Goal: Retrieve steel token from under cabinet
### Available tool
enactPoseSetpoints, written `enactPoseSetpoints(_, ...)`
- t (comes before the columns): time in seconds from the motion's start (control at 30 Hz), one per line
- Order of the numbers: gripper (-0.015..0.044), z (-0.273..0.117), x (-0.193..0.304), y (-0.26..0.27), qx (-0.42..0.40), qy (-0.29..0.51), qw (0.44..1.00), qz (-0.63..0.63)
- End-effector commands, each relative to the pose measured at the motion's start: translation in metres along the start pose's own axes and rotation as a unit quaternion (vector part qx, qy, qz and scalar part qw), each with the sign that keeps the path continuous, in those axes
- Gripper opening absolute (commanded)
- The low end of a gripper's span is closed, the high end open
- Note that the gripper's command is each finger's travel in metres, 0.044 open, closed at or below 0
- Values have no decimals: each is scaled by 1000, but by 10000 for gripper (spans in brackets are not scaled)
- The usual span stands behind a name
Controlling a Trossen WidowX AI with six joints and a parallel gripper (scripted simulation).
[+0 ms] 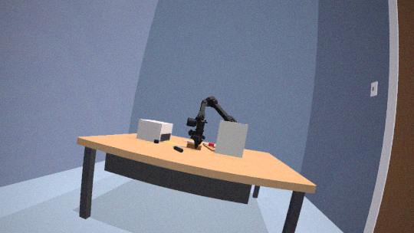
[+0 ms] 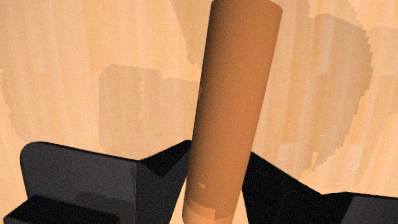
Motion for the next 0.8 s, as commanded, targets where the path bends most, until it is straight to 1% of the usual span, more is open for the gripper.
enactPoseSetpoints(0.0,0,1,10,2,0,4,1000,-1)
enactPoseSetpoints(0.33,0,1,23,7,0,4,1000,-2)
enactPoseSetpoints(0.77,0,-1,17,11,-1,1,1000,18)
Point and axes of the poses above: the point midway between the two fingers, 35 mm back from their tips, its own z axis out along the fingers, its own y axis across the jaws, x = y × z, the point moved 3 cm from there along -z, back along the fingers, and after that the axes turned 14 degrees about -z, right-handed, at the moved point
